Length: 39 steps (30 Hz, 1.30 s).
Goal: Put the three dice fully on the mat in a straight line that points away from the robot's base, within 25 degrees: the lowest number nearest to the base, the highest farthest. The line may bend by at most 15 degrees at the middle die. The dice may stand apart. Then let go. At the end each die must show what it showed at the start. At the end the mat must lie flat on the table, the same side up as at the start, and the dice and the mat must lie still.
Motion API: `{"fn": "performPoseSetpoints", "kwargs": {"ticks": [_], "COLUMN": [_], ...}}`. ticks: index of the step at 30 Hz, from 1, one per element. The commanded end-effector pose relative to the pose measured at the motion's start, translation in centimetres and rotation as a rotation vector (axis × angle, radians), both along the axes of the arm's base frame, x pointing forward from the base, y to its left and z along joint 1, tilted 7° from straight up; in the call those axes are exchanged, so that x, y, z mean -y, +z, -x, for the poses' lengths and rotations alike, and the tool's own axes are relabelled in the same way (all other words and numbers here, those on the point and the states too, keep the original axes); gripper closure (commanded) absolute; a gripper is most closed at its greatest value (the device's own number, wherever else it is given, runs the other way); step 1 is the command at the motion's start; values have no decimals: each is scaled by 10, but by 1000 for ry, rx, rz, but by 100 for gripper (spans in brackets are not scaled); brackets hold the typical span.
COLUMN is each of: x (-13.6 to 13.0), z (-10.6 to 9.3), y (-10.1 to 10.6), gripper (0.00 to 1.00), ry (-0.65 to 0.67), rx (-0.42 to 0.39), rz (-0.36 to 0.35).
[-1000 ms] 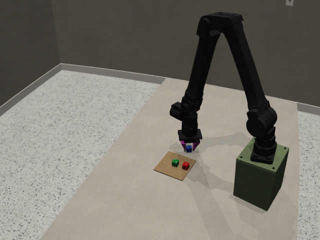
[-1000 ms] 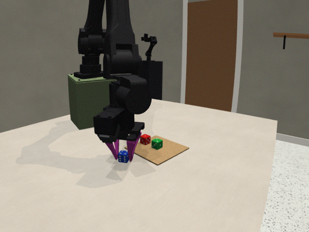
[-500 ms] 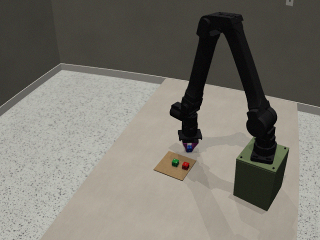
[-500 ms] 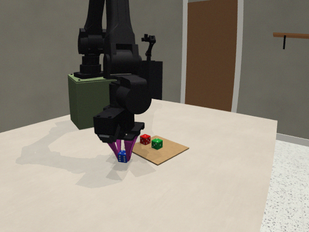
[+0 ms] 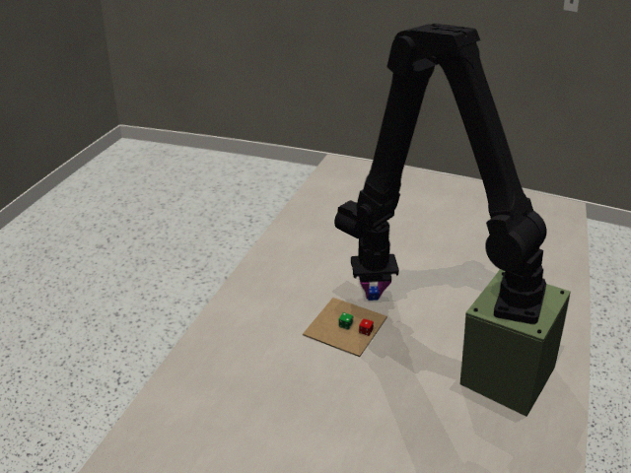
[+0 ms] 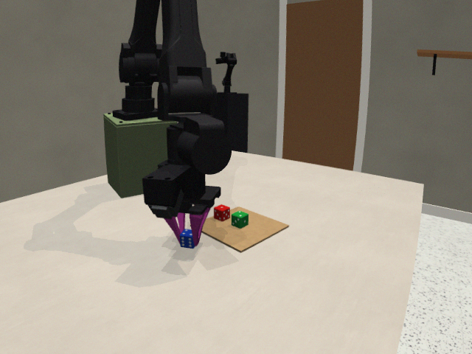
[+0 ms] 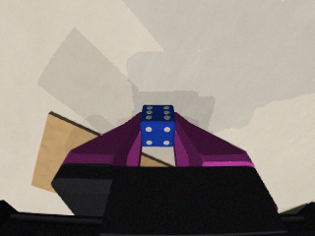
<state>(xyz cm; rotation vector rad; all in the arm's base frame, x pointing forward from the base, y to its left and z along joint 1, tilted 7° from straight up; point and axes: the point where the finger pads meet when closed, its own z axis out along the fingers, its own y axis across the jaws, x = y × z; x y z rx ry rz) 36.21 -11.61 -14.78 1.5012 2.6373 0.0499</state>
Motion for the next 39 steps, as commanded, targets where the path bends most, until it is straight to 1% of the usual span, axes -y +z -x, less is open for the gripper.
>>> {"fn": "performPoseSetpoints", "kwargs": {"ticks": [1,10,14,15,17,19,22,24,27,29,31,32,34,36,39], "x": [0,0,0,0,-2,-2,-2,1,2,3,3,4,2,2,2], "z": [-14,-14,-14,-13,-5,-4,-1,-9,-5,-7,-7,-9,-2,-1,0], "y": [5,5,9,14,16,24,43,62,84,99,99,106,110,113,110], "gripper": [80,80,80,80,80,80,80,80,80,80,80,80,80,80,80], "ry": [3,3,3,3,3,3,3,3,3,3,3,3,3,3,3], "rx": [31,31,34,32,19,19,19,35,35,42,42,48,36,37,27], "rz": [8,8,9,8,4,4,5,10,10,13,13,15,11,11,8]}}
